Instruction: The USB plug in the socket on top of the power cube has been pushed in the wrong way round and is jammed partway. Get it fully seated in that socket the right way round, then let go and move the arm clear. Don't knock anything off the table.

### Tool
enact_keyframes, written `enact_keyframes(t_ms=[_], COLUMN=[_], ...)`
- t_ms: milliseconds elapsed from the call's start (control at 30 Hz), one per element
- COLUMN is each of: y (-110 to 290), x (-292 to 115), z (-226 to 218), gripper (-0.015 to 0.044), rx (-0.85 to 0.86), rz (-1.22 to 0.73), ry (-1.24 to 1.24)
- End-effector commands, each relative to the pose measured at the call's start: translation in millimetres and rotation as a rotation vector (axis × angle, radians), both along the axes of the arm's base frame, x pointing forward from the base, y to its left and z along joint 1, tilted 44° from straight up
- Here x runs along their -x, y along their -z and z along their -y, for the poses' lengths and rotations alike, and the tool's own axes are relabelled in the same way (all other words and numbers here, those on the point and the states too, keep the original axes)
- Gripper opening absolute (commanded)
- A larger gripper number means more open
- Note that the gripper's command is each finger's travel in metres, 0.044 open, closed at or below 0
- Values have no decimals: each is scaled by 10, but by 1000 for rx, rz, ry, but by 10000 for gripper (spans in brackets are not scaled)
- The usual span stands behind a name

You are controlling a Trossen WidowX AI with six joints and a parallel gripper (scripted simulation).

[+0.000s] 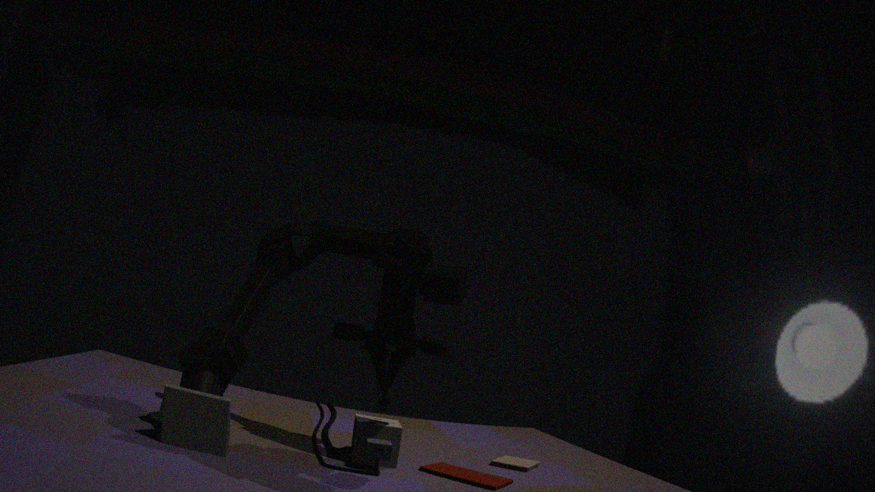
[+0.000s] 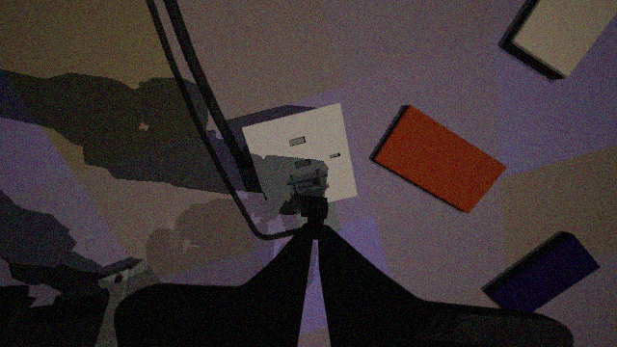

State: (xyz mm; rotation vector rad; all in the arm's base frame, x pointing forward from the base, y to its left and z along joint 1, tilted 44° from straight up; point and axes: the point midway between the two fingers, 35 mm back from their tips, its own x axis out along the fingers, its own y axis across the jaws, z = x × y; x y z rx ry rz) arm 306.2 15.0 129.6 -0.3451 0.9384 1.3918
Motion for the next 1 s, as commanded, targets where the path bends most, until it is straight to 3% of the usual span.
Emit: enact_keyframes(t_ms=[0, 967], y=[4, 3], x=[-1, -1], z=[-4, -4], gripper=[0, 0], rx=[11, 84], rz=[-70, -585], ry=[75, 629])
